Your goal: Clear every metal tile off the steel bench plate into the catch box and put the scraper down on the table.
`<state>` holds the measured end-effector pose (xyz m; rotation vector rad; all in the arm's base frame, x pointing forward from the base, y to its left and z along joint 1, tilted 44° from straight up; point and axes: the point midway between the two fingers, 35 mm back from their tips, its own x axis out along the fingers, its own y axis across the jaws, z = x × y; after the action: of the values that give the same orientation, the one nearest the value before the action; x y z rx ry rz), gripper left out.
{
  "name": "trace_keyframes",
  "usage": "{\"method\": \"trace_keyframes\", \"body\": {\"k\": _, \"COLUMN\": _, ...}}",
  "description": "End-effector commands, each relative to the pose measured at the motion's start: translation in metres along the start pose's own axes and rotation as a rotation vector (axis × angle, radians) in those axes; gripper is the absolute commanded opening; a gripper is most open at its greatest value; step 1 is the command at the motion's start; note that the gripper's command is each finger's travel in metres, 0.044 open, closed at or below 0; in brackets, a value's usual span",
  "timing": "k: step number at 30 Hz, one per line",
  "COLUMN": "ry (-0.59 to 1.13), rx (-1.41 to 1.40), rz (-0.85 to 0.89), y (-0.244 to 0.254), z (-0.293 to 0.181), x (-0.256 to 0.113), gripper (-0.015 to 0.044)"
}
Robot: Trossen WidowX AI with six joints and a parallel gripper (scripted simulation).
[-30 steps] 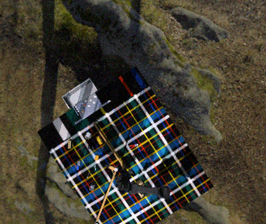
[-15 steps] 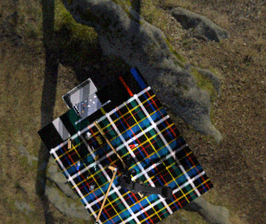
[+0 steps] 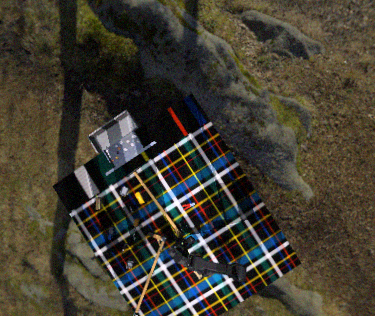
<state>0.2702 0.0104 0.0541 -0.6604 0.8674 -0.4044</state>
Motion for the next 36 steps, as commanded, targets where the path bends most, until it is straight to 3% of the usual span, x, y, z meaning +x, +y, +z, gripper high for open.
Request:
{"method": "trace_keyframes", "body": {"k": 1, "ry": -0.001, "rx": 0.004, "rz": -0.003, "y": -0.006, "z": -0.002, "x": 0.000, "gripper": 0.0000}}
{"method": "trace_keyframes", "body": {"k": 36, "ry": -0.006, "rx": 0.009, "rz": -0.009, "y": -0.026, "z": 0.004, "x": 0.004, "gripper": 0.0000}}
